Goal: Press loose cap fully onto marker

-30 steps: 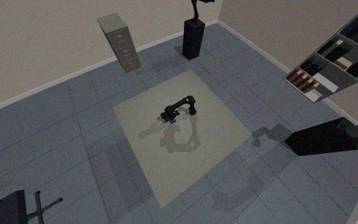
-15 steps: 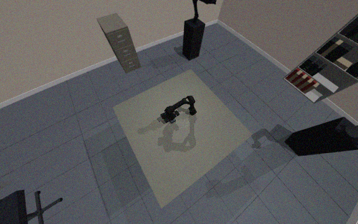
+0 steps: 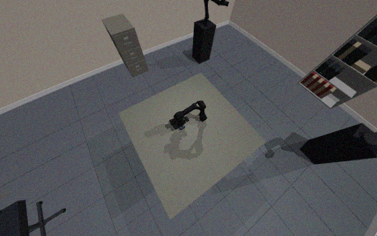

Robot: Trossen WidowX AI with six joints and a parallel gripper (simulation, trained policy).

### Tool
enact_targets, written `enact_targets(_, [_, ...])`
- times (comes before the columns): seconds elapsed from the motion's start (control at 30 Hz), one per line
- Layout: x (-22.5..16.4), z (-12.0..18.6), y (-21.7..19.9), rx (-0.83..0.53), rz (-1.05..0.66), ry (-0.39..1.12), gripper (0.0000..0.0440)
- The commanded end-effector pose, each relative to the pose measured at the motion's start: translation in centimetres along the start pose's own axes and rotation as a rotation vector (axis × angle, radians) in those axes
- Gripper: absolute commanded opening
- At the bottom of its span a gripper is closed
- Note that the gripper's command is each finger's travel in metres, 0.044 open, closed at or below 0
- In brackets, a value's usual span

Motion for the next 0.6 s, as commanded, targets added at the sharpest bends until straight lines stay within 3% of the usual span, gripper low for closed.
enact_targets(0.0, [0.82, -1.46, 0.26, -0.021, 0.015, -0.046, 0.0068])
enact_targets(0.57, [0.99, -1.48, 0.29, -0.016, 0.026, -0.054, 0.0093])
Point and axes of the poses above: the point midway between the two fingers, 35 mm back from their tips, its own z axis back along the fingers, its own y axis across the jaws, x = y × z, the point moved 6 cm from there along z, back along the fingers, and after that the axes turned 11 degrees about -z, right-handed, at the moved point
